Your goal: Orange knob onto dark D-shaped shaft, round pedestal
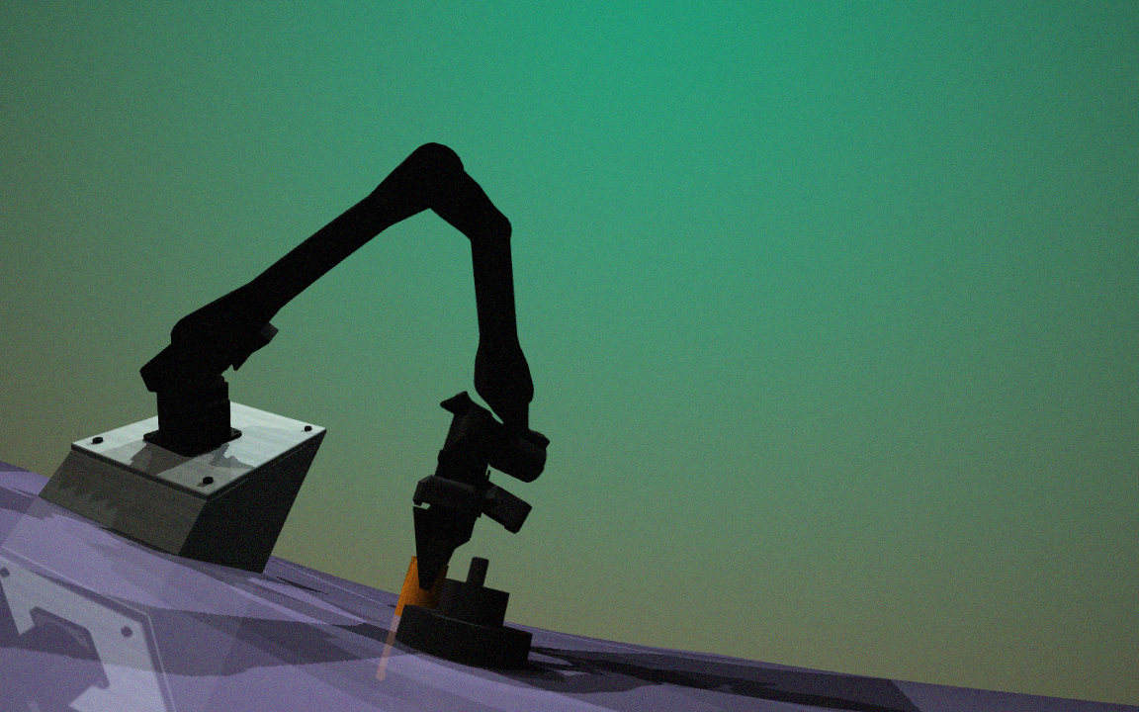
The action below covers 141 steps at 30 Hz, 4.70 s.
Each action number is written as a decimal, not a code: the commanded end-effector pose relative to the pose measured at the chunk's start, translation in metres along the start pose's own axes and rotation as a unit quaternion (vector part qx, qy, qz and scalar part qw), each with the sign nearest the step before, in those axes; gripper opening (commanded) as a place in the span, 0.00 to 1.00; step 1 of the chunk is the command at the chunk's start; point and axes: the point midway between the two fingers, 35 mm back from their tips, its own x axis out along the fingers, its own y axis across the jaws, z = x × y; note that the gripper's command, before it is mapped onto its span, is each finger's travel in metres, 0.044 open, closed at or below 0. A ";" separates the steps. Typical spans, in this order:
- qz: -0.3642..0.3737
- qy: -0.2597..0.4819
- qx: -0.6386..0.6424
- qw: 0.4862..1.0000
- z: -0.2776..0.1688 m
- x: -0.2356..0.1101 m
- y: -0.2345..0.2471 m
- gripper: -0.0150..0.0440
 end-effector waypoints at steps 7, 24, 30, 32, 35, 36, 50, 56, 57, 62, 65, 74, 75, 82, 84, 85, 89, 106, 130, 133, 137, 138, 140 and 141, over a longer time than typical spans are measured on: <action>-0.006 0.005 -0.006 1.000 -0.005 0.021 -0.001 1.00; -0.006 0.005 -0.006 1.000 -0.005 0.023 -0.001 0.49; -0.006 0.005 -0.006 1.000 -0.004 0.019 0.000 0.32; -0.005 0.005 -0.006 1.000 -0.001 0.007 0.001 0.25; -0.003 0.004 -0.007 1.000 0.002 -0.013 0.003 0.25; -0.003 0.004 -0.007 1.000 0.003 -0.020 0.004 0.25; -0.003 0.006 -0.007 1.000 -0.004 -0.117 0.002 0.25; -0.003 0.006 -0.007 1.000 -0.004 -0.118 0.002 0.25; -0.003 0.006 -0.007 1.000 -0.003 -0.118 0.000 0.25; 0.001 0.005 -0.008 1.000 0.004 -0.115 -0.011 0.25; 0.003 0.004 -0.009 1.000 0.008 -0.114 -0.018 0.25; 0.007 0.003 -0.010 1.000 0.020 -0.108 -0.041 0.25; 0.008 0.002 -0.010 1.000 0.021 -0.107 -0.044 0.25; 0.009 0.001 -0.010 1.000 0.029 -0.102 -0.063 0.25; 0.009 0.001 -0.010 1.000 0.031 -0.101 -0.069 0.25; 0.009 0.001 -0.010 1.000 0.032 -0.100 -0.072 0.25; 0.009 0.000 -0.010 1.000 0.035 -0.097 -0.083 0.25; 0.003 0.000 -0.009 1.000 0.044 -0.082 -0.134 0.25; -0.010 0.005 -0.006 1.000 0.044 -0.059 -0.185 0.25; -0.010 0.005 -0.006 1.000 0.044 -0.049 -0.185 0.25; -0.010 0.005 -0.006 1.000 0.043 -0.041 -0.185 0.25; -0.010 0.005 -0.006 1.000 0.043 -0.041 -0.185 0.25; -0.010 0.005 -0.005 1.000 0.043 -0.042 -0.185 0.25; -0.010 0.005 -0.004 1.000 0.043 -0.043 -0.185 0.25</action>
